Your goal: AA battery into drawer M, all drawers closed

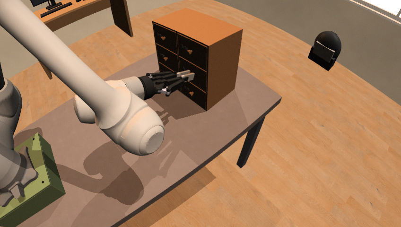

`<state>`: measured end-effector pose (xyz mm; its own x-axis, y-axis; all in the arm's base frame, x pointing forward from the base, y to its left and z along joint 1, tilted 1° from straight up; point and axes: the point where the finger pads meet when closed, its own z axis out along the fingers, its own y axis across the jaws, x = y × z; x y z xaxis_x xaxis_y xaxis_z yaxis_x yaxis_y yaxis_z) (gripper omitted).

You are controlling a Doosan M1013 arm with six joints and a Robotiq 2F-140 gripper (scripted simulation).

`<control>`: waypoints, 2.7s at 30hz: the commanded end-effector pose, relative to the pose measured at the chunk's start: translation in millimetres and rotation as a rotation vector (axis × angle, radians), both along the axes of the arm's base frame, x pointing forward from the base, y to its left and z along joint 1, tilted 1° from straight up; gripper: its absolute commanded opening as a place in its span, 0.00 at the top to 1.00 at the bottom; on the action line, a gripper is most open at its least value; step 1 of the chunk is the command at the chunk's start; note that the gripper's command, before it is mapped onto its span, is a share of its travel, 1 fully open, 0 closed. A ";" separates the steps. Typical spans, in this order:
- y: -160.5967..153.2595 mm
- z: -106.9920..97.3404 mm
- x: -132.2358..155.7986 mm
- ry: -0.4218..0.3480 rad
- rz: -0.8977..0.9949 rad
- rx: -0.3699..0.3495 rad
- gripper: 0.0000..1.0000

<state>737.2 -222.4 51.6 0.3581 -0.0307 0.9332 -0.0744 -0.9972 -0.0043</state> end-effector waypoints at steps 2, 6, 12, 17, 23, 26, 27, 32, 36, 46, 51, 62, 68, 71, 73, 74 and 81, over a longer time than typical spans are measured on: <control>1.3 -0.7 2.7 0.000 0.001 0.002 0.92; 1.3 -0.7 1.9 0.000 0.001 0.002 0.92; 1.5 -0.6 -0.6 0.000 0.001 0.002 0.92; 1.6 -0.6 -2.5 0.000 0.001 0.002 0.92; 2.0 -0.5 -7.7 0.000 0.001 0.002 0.92; 2.3 -0.4 -11.0 0.000 0.001 0.002 0.92; 2.3 -0.4 -12.1 0.000 0.001 0.002 0.92; 2.8 -0.3 -18.5 0.000 0.001 0.002 0.92; 3.0 -0.2 -21.2 0.000 0.001 0.002 0.92; 4.1 0.0 -35.9 0.000 0.001 0.002 0.92; 4.4 0.1 -40.3 0.000 0.001 0.002 0.92; 5.4 0.4 -54.5 0.000 0.001 0.002 0.92; 5.7 0.5 -58.4 0.000 0.001 0.002 0.92; 5.9 0.5 -60.9 0.000 0.001 0.002 0.92; 6.0 0.5 -62.3 0.000 0.001 0.002 0.92; 6.1 0.5 -62.9 0.000 0.001 0.002 0.92; 6.3 0.6 -65.8 0.000 0.001 0.002 0.92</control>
<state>675.8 -215.6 51.5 0.3583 -0.0340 0.9330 -0.0730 -0.9973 -0.0083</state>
